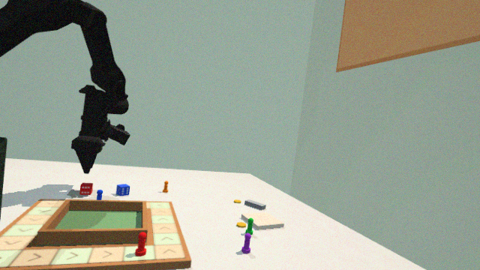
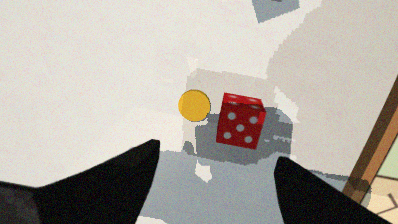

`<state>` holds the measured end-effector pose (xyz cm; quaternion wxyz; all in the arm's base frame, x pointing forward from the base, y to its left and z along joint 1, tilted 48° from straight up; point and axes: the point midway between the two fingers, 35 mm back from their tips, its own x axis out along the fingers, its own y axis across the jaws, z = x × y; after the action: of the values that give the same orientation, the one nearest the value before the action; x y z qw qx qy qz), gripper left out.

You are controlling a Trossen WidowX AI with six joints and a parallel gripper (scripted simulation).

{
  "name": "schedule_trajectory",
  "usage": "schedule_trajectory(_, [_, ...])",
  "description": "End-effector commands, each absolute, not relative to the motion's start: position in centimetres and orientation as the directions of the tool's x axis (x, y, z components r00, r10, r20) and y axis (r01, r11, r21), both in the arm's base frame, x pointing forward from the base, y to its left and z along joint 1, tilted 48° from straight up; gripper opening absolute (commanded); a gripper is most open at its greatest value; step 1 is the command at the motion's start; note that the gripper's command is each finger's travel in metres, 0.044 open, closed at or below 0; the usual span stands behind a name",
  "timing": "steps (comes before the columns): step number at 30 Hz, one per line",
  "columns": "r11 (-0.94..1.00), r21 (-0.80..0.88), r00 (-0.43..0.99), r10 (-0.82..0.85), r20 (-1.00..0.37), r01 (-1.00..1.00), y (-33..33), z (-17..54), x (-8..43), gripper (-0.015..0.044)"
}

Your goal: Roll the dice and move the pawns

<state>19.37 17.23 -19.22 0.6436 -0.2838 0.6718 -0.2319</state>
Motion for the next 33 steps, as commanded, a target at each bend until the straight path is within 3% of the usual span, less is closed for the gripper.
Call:
schedule_trajectory(1, [0.694, -0.718, 0.011, -0.718, -0.696, -0.052, 16.4, -19.0, 19.2, 0.0275])
schedule_trajectory(33, [0.693, -0.719, 0.012, -0.72, -0.694, -0.051, 12.9, -21.9, 19.5, 0.0275])
